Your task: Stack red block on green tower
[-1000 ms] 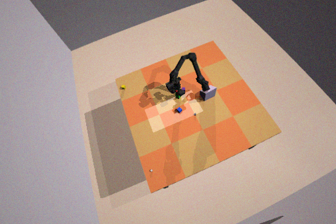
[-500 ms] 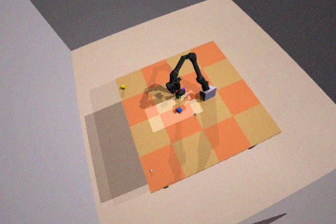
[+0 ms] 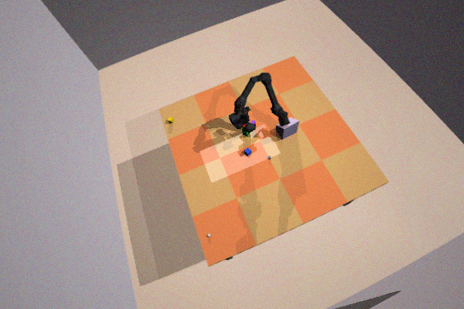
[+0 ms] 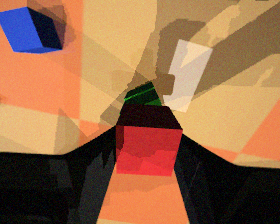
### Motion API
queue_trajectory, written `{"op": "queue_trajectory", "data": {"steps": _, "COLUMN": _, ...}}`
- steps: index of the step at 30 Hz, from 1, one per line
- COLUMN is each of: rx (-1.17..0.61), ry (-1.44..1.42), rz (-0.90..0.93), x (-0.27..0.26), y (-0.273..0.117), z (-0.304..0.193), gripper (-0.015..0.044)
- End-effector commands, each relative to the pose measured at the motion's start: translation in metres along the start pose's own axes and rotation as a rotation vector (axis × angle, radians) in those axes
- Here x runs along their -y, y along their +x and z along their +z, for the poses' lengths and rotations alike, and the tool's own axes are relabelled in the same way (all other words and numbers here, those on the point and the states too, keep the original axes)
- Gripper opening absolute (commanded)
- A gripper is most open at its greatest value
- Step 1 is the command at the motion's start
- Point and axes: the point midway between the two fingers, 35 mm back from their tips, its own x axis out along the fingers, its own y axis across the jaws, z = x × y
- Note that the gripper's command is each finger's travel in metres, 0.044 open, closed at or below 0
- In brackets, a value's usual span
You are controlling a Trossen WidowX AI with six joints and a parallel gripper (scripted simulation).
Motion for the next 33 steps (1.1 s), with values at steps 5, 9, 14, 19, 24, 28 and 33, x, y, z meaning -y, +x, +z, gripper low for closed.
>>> {"op": "queue_trajectory", "data": {"steps": 5, "rx": -0.001, "ry": 0.000, "rz": 0.000, "x": -0.0001, "y": 0.0002, "z": -0.0002, "gripper": 0.0315}}
{"op": "queue_trajectory", "data": {"steps": 9, "rx": -0.001, "ry": 0.000, "rz": 0.000, "x": -0.0001, "y": 0.0002, "z": -0.0002, "gripper": 0.0420}}
{"op": "queue_trajectory", "data": {"steps": 14, "rx": -0.001, "ry": 0.000, "rz": 0.000, "x": -0.0001, "y": 0.0002, "z": -0.0002, "gripper": 0.0440}}
{"op": "queue_trajectory", "data": {"steps": 19, "rx": -0.001, "ry": 0.000, "rz": 0.000, "x": -0.0001, "y": 0.0002, "z": -0.0002, "gripper": 0.0440}}
{"op": "queue_trajectory", "data": {"steps": 24, "rx": -0.001, "ry": 0.000, "rz": 0.000, "x": -0.0001, "y": 0.0002, "z": -0.0002, "gripper": 0.0440}}
{"op": "queue_trajectory", "data": {"steps": 28, "rx": -0.001, "ry": 0.000, "rz": 0.000, "x": -0.0001, "y": 0.0002, "z": -0.0002, "gripper": 0.0440}}
{"op": "queue_trajectory", "data": {"steps": 33, "rx": -0.001, "ry": 0.000, "rz": 0.000, "x": -0.0001, "y": 0.0002, "z": -0.0002, "gripper": 0.0440}}
